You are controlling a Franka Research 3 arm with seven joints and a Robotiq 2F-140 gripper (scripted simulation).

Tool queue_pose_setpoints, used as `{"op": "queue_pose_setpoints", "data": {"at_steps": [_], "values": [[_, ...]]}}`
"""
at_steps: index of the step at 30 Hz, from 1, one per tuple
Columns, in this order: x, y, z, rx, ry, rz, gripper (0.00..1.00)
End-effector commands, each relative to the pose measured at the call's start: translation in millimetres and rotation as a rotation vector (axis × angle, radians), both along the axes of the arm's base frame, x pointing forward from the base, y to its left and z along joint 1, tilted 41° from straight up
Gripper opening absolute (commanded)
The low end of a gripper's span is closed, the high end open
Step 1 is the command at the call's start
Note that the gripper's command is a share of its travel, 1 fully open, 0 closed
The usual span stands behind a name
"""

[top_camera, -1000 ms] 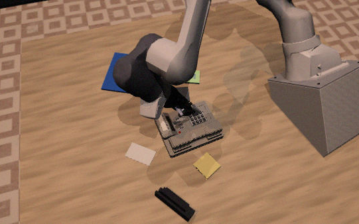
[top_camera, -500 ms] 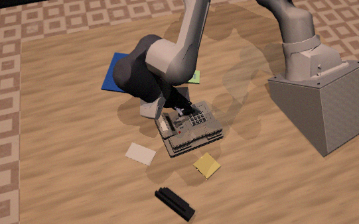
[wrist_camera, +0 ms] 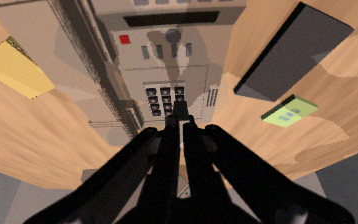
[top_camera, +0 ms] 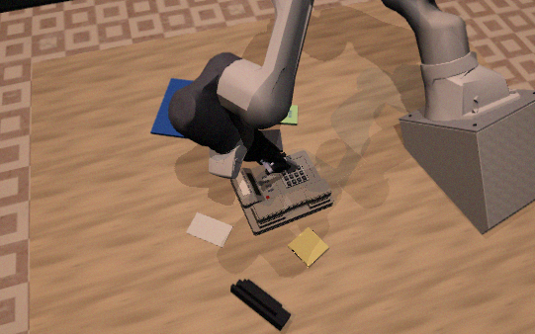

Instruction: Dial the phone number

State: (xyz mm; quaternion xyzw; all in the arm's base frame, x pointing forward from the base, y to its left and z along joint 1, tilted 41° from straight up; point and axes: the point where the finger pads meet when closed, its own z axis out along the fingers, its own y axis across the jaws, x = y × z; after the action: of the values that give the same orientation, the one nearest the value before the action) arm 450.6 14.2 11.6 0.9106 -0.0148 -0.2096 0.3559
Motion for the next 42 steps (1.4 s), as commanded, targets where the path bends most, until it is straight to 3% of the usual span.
{"op": "queue_pose_setpoints", "data": {"at_steps": [1,42], "values": [[1.8,-0.4,-1.0,0.003,0.003,0.010,0.00],[1.2,1.2,1.0,0.003,0.003,0.010,0.00]]}}
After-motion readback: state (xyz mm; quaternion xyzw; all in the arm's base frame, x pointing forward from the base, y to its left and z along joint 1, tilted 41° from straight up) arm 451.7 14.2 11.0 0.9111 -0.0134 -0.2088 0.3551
